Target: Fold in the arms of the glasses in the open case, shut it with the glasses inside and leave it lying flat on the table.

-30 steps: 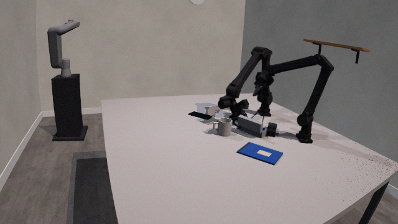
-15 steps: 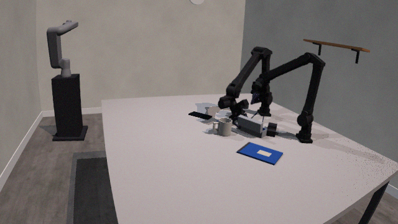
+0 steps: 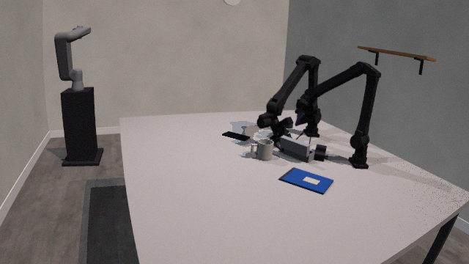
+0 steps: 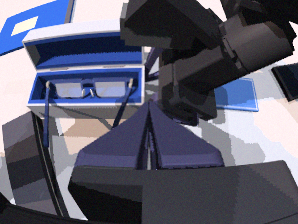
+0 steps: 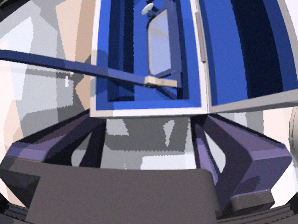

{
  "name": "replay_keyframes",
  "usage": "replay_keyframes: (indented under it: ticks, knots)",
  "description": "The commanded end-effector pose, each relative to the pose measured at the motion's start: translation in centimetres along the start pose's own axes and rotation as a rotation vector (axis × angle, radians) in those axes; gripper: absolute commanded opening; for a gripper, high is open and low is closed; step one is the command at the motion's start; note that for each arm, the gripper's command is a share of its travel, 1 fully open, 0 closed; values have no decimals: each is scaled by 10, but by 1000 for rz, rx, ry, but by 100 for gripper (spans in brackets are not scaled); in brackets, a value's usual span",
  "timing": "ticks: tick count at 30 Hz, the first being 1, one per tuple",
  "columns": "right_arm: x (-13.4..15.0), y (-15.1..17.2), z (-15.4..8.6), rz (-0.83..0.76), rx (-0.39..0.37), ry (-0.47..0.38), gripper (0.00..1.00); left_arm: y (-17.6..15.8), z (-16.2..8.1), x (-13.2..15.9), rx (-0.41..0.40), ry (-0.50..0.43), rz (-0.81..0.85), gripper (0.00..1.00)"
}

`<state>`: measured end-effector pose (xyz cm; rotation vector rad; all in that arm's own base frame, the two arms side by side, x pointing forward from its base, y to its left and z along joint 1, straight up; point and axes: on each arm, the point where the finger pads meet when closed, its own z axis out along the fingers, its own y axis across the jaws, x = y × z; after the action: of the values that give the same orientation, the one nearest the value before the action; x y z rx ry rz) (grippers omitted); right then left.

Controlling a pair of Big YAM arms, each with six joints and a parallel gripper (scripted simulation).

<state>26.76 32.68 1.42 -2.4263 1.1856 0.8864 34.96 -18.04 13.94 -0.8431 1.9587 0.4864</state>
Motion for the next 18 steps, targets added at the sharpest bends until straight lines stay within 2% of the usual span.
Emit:
replay_keyframes:
  ticks: [1, 18]
  knots:
    - [10, 6, 4, 48, -27, 4, 57, 3, 8, 18, -11, -3, 21, 0]
    - [10, 6, 4, 48, -27, 4, 57, 3, 19, 38, -8, -2, 19, 0]
